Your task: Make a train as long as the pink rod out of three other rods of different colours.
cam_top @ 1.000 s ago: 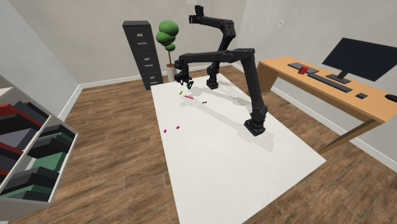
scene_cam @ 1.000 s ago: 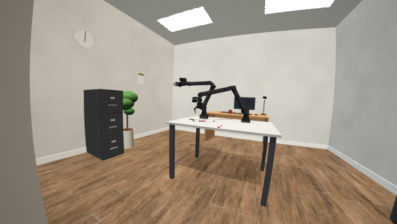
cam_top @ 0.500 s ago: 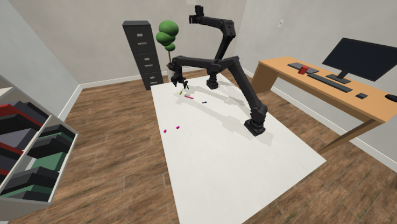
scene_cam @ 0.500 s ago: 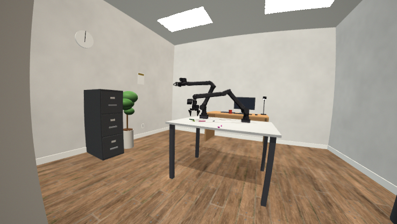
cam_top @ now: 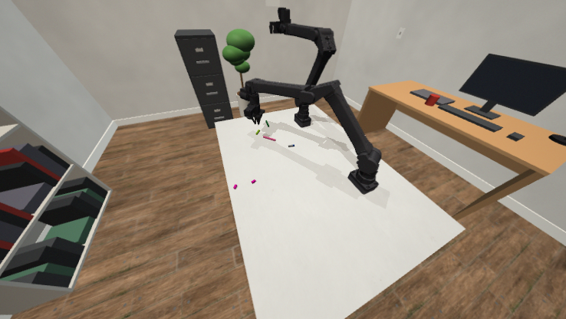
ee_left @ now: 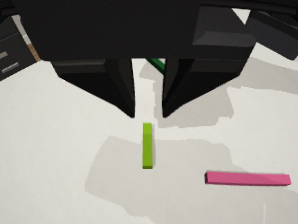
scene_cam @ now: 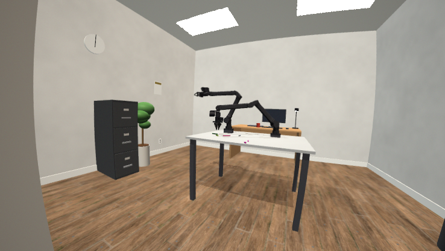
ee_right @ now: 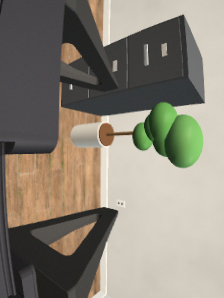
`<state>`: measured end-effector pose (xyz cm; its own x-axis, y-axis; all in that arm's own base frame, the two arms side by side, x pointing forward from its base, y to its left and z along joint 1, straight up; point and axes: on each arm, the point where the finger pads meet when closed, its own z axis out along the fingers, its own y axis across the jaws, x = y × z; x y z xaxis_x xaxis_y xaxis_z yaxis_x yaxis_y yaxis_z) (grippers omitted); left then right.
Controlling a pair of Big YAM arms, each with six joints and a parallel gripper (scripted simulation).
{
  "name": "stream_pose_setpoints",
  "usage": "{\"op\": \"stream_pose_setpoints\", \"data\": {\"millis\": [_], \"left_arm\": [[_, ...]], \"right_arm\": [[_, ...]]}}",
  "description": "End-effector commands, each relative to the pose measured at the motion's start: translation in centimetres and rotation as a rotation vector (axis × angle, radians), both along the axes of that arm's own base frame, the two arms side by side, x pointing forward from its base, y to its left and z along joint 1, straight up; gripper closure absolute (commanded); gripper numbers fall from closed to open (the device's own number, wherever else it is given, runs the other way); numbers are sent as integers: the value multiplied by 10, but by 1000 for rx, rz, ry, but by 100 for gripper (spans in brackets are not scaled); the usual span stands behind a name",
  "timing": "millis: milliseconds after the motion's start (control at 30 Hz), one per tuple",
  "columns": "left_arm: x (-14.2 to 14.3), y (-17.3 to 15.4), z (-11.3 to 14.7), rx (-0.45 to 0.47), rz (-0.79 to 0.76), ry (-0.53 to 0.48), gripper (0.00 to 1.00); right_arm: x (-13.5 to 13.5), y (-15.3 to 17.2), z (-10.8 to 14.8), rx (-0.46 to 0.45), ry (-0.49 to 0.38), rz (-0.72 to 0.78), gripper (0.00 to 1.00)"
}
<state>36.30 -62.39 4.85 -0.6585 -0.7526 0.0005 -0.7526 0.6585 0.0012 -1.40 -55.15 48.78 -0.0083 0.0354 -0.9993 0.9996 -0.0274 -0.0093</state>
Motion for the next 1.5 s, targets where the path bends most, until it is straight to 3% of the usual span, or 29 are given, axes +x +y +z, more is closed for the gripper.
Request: {"op": "stream_pose_setpoints", "data": {"millis": [0, 800, 1100, 1467], "left_arm": [[8, -12, 34, -54, 18, -33, 77], [8, -12, 32, -53, 18, -32, 77], [3, -3, -3, -9, 18, -7, 77], [3, -3, -20, -1, 18, -3, 77]], "right_arm": [[-3, 7, 13, -35, -8, -4, 0], [-3, 7, 13, -35, -8, -4, 0], [-3, 7, 13, -35, -8, -4, 0], [-3, 7, 13, -35, -8, -4, 0]]}}
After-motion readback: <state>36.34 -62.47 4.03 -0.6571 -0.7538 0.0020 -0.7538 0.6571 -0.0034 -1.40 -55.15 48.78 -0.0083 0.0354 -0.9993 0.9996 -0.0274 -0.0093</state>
